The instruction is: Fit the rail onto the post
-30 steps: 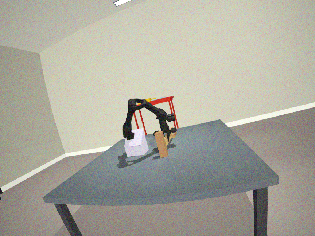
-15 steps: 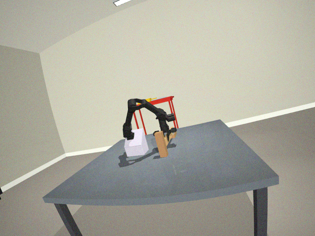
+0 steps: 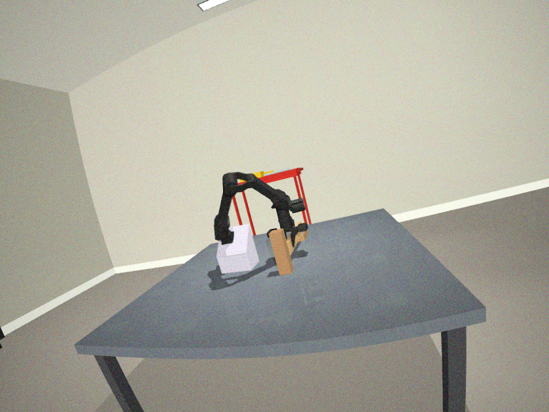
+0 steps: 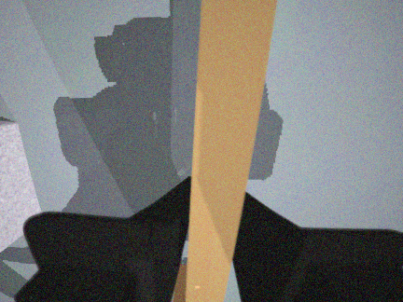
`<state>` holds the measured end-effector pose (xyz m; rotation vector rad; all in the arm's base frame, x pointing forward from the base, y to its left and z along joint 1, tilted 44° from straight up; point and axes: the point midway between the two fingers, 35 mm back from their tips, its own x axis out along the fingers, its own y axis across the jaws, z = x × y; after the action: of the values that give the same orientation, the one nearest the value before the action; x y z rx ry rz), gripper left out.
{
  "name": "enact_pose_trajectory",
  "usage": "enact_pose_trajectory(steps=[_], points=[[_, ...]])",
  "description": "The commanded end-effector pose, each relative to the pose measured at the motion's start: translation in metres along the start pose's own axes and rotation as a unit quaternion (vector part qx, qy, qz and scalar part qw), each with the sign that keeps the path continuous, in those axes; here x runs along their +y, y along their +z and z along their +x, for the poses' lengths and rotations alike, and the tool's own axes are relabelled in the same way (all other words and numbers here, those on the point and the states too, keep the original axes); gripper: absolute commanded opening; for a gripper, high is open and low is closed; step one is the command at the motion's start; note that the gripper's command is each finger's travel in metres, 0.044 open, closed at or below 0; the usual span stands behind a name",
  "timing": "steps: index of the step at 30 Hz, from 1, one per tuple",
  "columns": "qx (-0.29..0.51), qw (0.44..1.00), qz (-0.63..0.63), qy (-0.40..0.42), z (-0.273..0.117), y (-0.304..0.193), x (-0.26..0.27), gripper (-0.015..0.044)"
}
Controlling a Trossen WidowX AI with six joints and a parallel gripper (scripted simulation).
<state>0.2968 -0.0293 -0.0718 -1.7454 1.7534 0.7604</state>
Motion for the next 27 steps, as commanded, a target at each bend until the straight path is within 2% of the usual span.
enact_pose_trajectory(steps=[1,27], points=[[-0.002,1.0,-0.002,-0.004,-0.0022,-0.0015,-0.0009,0.0],[-0.002,1.0,-0.002,-0.004,-0.0055,0.0029,-0.0013,0.0]])
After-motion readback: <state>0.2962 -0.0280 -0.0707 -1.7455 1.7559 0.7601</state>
